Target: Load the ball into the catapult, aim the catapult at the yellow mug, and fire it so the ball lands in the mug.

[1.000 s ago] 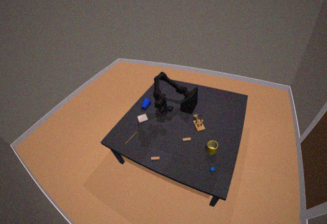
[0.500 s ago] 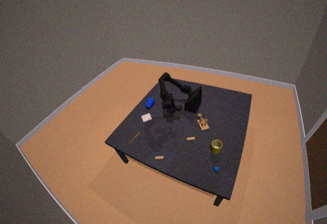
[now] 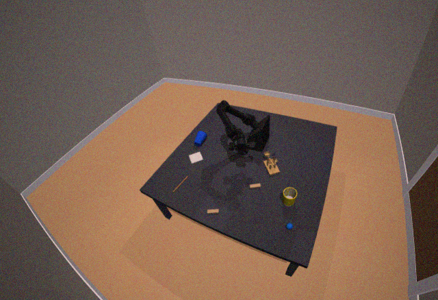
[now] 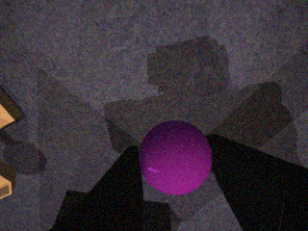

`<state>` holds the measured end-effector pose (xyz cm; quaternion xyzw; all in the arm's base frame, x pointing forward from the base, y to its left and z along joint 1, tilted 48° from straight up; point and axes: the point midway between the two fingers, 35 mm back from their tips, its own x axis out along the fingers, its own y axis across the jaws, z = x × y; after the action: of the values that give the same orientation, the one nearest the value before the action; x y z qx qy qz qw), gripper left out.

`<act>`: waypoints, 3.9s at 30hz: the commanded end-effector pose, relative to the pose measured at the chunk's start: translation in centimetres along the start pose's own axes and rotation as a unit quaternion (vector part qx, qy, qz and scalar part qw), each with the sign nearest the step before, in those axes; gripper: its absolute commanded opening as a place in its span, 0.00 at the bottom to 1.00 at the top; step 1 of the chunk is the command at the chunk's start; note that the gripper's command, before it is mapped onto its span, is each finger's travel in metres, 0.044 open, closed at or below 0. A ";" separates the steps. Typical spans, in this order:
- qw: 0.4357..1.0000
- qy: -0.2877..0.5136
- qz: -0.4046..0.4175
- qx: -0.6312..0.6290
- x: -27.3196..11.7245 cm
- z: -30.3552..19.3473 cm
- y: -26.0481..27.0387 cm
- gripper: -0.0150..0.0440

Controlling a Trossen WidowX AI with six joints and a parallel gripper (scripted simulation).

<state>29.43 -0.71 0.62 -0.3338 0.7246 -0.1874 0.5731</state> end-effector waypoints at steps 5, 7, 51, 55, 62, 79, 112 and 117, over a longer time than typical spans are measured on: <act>0.998 0.033 -0.003 -0.053 1.0 -0.5 5.3 0.25; 0.997 0.041 -0.006 -0.065 1.2 -0.7 6.5 0.25; 0.973 0.133 -0.073 -0.176 7.5 -6.4 17.2 0.25; 0.973 0.133 -0.073 -0.175 8.2 -6.3 17.2 0.25; 0.974 0.129 -0.070 -0.171 7.8 -6.2 17.4 0.25; 0.973 0.131 -0.070 -0.175 0.4 -6.3 18.1 0.92; 0.927 -0.265 0.068 -0.258 -9.3 15.1 28.3 1.00; 0.900 -0.346 0.062 -0.258 -12.5 19.2 28.6 1.00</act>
<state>38.40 28.68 -15.01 -0.4575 0.5711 0.1521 0.6644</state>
